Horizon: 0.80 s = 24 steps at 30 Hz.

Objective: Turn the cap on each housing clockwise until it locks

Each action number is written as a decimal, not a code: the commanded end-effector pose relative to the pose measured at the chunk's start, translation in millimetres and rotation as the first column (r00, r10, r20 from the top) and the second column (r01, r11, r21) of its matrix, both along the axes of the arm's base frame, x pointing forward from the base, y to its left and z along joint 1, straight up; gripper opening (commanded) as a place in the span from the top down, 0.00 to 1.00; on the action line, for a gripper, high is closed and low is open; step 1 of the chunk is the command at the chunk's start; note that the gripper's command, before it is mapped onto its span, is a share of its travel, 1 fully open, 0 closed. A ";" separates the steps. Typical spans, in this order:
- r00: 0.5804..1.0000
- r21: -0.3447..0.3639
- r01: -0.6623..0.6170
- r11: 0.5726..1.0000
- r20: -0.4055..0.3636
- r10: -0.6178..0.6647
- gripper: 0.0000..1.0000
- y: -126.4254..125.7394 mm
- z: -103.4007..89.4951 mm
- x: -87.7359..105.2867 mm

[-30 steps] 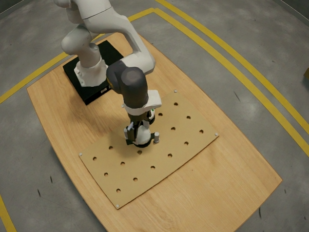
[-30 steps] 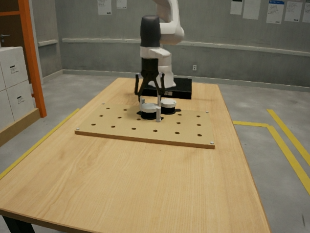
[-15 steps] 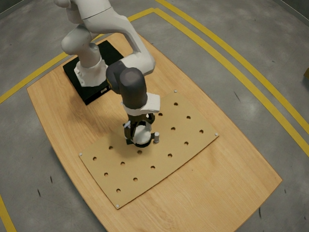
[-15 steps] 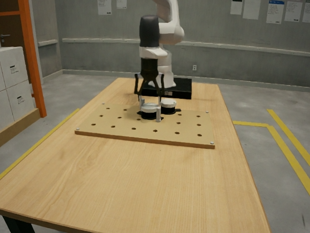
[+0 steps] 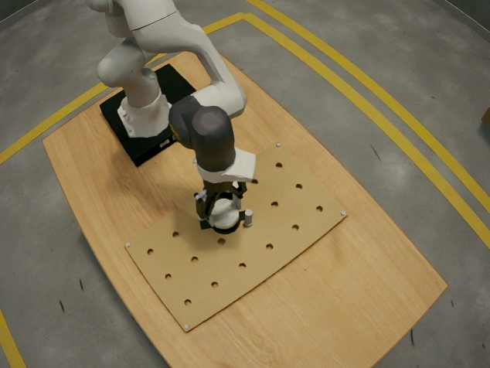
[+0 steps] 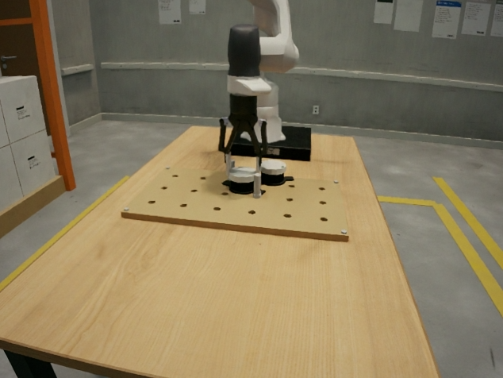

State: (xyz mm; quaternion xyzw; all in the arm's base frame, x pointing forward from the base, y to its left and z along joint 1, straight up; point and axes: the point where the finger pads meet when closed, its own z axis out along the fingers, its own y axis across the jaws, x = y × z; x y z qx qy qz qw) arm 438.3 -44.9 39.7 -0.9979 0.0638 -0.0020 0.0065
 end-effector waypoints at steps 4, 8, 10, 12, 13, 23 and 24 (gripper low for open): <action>0.998 -0.009 0.062 0.998 0.000 -0.062 0.90 -1.2 -0.9 0.8; 0.998 -0.009 0.062 0.998 0.000 -0.062 0.90 -1.2 -0.9 0.8; 0.998 -0.009 0.062 0.998 0.000 -0.062 0.90 -1.2 -0.9 0.8; 0.998 -0.009 0.062 0.998 0.000 -0.062 0.90 -1.2 -0.9 0.8; 0.998 -0.009 0.062 0.998 0.000 -0.062 0.90 -1.2 -0.9 0.8; 0.998 -0.009 0.063 0.998 0.002 -0.062 0.90 -1.7 -0.9 1.2; 0.998 -0.009 0.063 0.998 0.002 -0.062 0.90 -1.7 -0.9 1.2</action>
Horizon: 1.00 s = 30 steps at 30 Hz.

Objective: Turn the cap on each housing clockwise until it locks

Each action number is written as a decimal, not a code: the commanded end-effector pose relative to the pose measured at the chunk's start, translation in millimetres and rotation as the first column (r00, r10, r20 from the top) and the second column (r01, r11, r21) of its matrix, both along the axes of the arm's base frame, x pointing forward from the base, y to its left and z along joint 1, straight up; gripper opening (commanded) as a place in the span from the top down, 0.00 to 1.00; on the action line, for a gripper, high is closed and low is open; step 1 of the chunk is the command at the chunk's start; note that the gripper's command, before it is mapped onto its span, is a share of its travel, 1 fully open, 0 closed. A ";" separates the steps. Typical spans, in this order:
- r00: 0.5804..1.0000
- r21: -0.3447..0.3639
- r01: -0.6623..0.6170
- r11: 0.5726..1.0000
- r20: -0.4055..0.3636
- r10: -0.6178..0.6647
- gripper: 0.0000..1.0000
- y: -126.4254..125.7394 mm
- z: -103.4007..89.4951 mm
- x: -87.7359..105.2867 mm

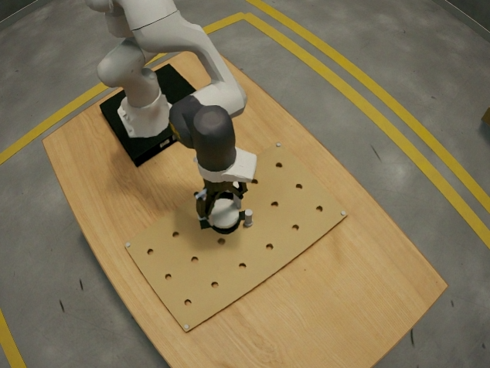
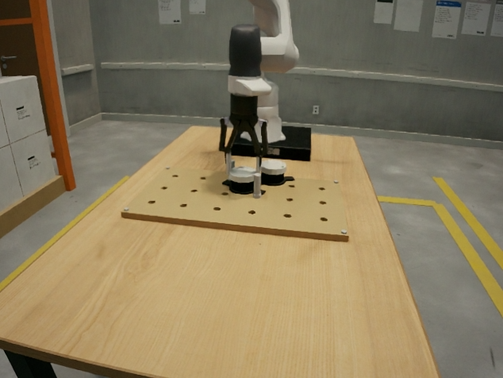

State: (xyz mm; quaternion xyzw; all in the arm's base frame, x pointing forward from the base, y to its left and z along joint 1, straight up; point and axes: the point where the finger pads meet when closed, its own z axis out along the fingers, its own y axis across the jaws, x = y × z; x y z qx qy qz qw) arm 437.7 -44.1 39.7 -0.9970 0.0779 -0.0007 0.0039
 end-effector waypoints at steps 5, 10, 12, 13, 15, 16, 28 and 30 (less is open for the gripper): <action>0.999 -0.004 0.034 0.999 0.005 -0.034 0.22 -2.5 -0.9 1.8; 0.999 -0.004 0.034 0.999 0.005 -0.034 0.22 -2.5 -0.9 1.8; 0.999 -0.005 0.032 0.999 0.005 -0.032 0.22 -2.8 -0.9 1.8; 0.999 -0.005 0.032 0.999 0.005 -0.032 0.22 -2.8 -0.9 1.8; 0.999 -0.005 0.032 0.999 0.005 -0.032 0.22 -2.8 -0.9 1.8; 0.999 -0.005 0.032 0.999 0.005 -0.032 0.22 -2.8 -0.9 1.8; 0.999 -0.005 0.032 0.999 0.005 -0.032 0.22 -2.8 -0.9 1.8; 0.999 -0.004 0.032 0.999 0.005 -0.032 0.22 -2.8 -1.0 1.8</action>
